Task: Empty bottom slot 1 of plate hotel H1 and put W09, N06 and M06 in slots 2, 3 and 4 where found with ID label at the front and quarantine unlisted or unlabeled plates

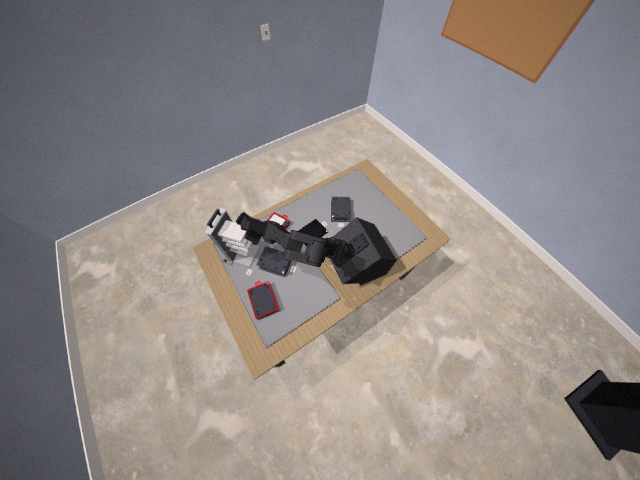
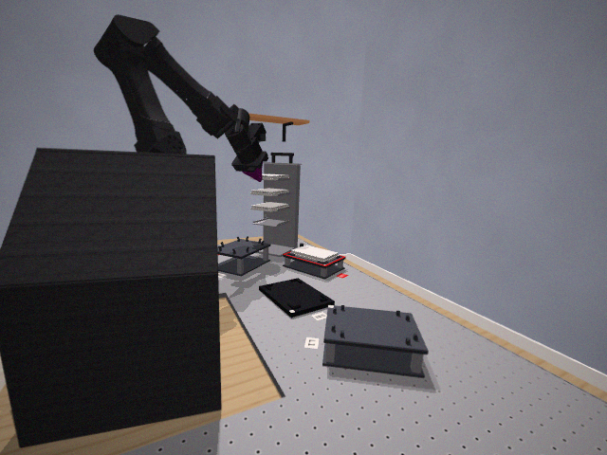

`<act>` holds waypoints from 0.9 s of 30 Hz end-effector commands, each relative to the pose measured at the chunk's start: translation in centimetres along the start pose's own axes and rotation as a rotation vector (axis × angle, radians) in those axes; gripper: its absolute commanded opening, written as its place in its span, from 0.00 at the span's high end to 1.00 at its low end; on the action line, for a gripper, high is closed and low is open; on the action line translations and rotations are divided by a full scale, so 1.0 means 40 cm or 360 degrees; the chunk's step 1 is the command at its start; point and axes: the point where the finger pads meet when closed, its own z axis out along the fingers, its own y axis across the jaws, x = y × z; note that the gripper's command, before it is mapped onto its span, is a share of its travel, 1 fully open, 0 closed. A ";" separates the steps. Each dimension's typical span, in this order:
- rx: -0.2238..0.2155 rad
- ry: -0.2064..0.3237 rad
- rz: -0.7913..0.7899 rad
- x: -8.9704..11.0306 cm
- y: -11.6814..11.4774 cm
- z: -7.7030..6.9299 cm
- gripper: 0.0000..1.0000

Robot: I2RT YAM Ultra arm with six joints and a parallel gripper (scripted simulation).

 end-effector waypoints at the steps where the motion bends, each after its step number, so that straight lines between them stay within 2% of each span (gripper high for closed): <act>1: -0.0009 -0.0076 -0.0022 -0.054 0.013 0.010 1.00; 25: -0.0009 -0.0076 -0.0022 -0.054 0.013 0.010 1.00; 27: -0.0021 -0.0108 -0.0037 -0.063 0.025 -0.011 1.00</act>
